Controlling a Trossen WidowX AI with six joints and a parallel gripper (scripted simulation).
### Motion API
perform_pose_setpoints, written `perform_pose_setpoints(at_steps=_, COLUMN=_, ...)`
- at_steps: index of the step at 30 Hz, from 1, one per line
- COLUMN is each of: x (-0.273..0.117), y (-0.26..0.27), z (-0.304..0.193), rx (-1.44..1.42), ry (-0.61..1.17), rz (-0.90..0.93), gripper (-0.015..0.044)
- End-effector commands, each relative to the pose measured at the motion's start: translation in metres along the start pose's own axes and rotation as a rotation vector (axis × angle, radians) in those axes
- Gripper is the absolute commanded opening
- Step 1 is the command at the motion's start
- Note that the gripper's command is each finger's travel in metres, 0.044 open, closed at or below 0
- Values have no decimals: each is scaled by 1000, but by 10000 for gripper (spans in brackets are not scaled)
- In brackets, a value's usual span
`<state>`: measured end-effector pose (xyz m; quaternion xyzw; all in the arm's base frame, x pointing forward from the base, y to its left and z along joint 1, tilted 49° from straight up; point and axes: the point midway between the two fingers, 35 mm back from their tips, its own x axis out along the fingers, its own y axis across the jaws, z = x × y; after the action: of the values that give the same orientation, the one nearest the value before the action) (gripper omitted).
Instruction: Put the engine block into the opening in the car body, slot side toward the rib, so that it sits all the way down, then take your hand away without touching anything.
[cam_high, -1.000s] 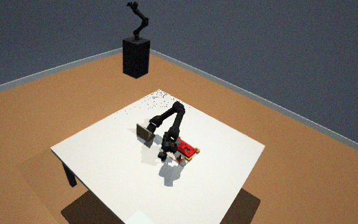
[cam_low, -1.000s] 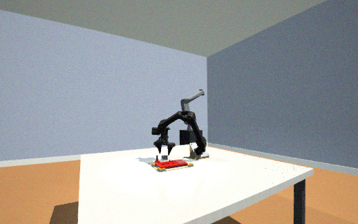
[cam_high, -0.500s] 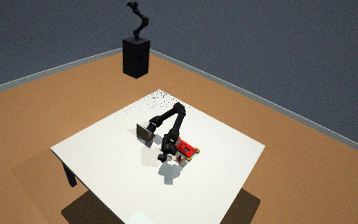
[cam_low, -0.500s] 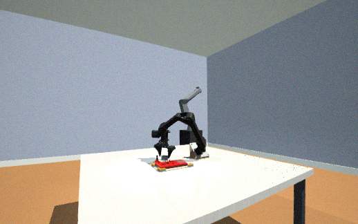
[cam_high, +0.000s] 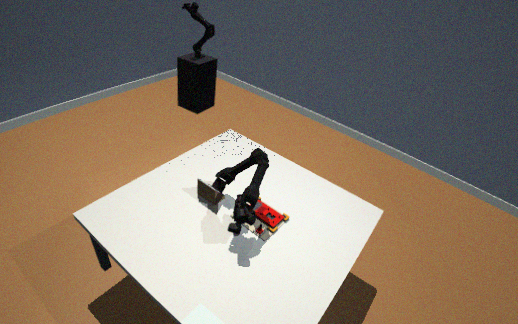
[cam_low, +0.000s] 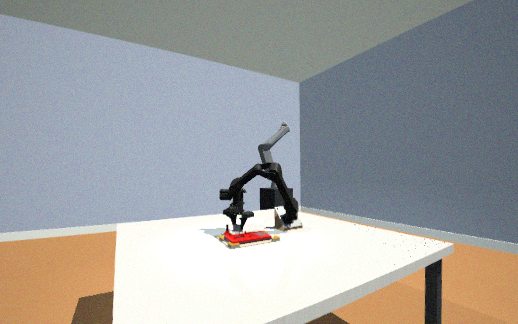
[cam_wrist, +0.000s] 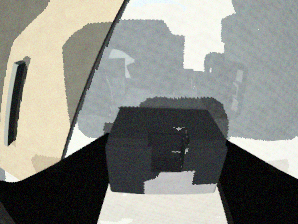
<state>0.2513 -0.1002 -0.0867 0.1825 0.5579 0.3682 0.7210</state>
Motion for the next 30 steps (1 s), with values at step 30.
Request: perform_pose_setpoints(at_steps=30, x=-78, y=0, z=-1, rx=17, ry=3, rz=-7, gripper=0)
